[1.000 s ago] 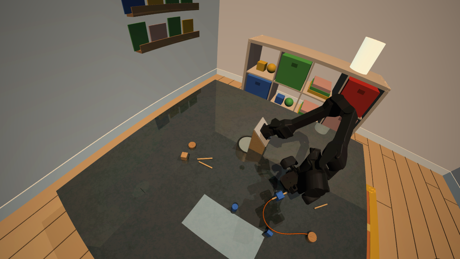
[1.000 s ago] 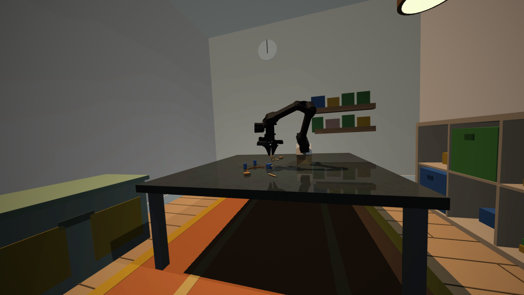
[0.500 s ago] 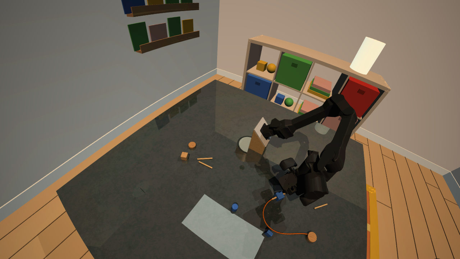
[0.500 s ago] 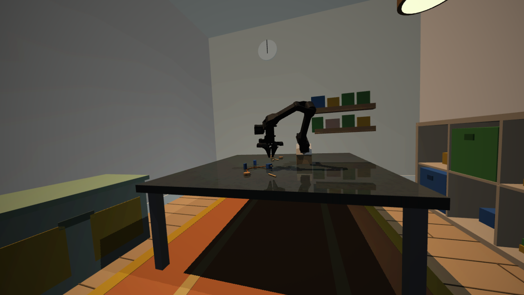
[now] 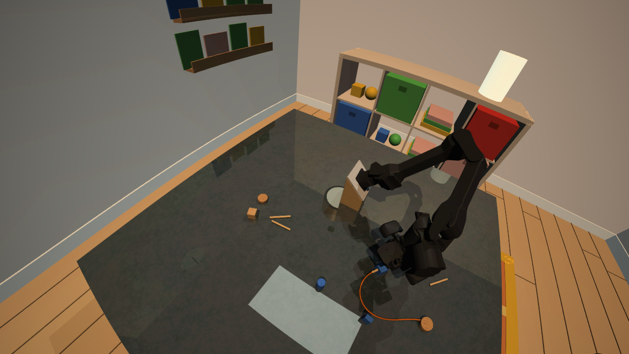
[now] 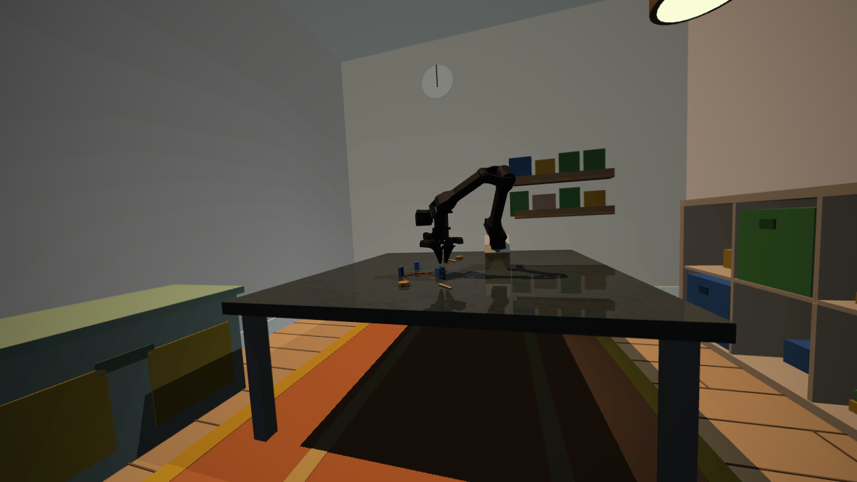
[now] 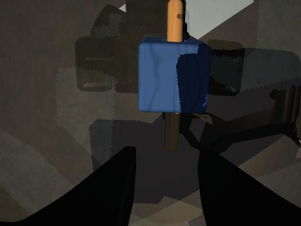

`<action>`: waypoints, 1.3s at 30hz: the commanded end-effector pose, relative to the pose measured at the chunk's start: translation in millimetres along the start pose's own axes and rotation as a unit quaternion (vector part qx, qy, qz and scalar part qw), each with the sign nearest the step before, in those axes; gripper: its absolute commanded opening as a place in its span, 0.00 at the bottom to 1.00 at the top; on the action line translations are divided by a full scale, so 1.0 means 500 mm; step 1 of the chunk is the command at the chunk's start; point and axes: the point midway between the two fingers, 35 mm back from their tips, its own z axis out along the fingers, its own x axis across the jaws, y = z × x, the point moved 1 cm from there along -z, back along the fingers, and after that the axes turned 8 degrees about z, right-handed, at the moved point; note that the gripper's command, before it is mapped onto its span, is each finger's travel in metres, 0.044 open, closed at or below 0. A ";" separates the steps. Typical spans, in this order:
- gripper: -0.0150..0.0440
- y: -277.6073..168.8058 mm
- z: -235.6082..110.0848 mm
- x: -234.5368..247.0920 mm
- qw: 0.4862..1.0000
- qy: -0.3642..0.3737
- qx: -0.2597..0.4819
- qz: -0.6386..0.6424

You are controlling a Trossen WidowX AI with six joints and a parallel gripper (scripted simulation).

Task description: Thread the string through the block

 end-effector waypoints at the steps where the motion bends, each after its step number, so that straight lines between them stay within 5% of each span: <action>1: 0.46 0.001 0.015 -0.003 1.000 -0.003 -0.001 0.003; 30: 0.46 -0.006 0.089 -0.007 1.000 0.000 0.002 0.004; 35: 0.25 -0.007 0.086 -0.005 1.000 0.001 0.004 0.001; 39: 0.25 -0.007 0.086 -0.005 1.000 0.001 0.004 0.001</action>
